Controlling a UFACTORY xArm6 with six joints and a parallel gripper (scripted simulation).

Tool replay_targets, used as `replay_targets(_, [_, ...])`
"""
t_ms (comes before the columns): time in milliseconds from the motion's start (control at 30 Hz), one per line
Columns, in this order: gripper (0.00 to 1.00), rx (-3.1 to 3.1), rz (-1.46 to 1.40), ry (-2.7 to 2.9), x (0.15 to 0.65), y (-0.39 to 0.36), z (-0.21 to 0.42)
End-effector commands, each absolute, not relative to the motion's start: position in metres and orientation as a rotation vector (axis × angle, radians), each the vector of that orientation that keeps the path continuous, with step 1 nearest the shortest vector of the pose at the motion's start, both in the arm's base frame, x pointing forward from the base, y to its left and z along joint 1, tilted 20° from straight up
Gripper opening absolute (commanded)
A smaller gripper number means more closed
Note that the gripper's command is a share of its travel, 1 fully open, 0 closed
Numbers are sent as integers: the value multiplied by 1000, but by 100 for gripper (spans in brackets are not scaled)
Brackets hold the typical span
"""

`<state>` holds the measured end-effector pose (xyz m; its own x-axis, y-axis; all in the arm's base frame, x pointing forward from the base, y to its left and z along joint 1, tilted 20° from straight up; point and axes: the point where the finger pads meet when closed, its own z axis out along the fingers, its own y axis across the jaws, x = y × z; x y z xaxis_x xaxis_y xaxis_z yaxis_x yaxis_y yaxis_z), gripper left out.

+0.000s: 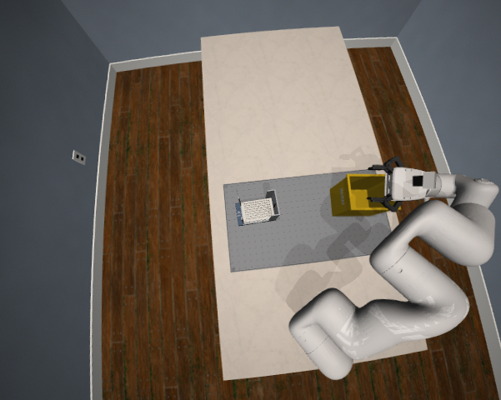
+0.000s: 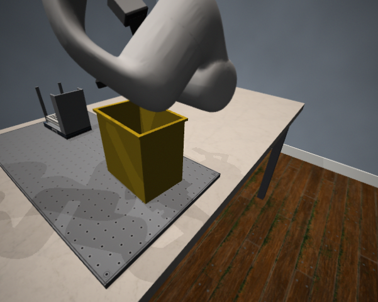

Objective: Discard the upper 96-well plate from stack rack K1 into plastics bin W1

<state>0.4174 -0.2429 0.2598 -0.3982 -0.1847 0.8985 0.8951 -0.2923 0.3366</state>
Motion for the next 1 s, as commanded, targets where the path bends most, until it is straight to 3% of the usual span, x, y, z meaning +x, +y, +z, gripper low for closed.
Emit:
replay_targets(0, [100,-997,-1790,-1161,417,-243,261])
replay_targets(533, [100,-997,-1790,-1161,417,-243,261])
replay_targets(967, [100,-1172,-1434,-1257,443,-184,266])
